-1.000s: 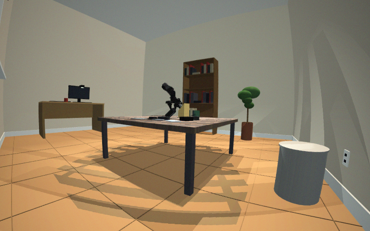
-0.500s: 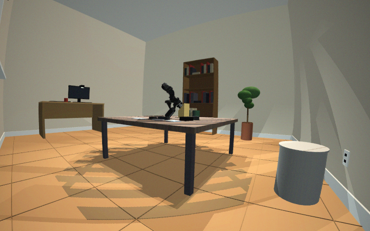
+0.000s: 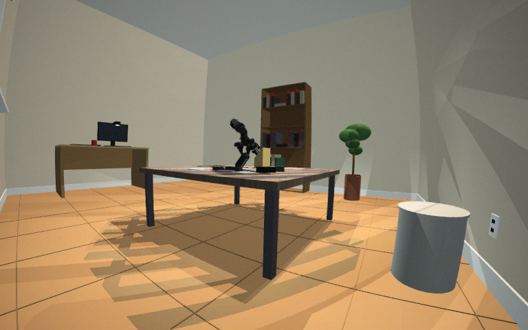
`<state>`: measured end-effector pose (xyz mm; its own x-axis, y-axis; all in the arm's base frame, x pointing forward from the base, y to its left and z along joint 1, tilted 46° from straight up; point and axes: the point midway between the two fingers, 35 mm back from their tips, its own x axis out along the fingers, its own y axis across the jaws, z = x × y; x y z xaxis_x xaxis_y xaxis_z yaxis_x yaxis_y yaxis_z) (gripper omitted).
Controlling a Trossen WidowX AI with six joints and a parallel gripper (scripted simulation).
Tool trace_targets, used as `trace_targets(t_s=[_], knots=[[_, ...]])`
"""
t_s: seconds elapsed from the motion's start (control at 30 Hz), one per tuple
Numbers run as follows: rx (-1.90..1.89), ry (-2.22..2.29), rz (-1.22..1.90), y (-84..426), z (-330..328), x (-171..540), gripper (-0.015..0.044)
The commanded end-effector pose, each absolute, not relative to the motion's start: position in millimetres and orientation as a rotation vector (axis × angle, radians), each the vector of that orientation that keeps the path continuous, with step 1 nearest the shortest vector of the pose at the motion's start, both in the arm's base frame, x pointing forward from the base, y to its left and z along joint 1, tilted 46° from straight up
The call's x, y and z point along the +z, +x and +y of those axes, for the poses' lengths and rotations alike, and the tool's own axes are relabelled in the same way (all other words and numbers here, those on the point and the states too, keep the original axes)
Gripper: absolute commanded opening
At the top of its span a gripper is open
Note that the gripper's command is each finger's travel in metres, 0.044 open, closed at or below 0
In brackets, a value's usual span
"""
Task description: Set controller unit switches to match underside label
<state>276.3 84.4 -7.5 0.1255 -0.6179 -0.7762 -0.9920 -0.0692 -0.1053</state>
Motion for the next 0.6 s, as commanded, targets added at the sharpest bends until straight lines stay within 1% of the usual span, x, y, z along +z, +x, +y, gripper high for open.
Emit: trace_targets(t_s=[0.0,0.57], knots=[[0.748,-1.767,1.568,274.5,78.7,-3.3,0.0335],[0.776,-1.745,1.545,273.8,72.2,9.7,0.0335]])
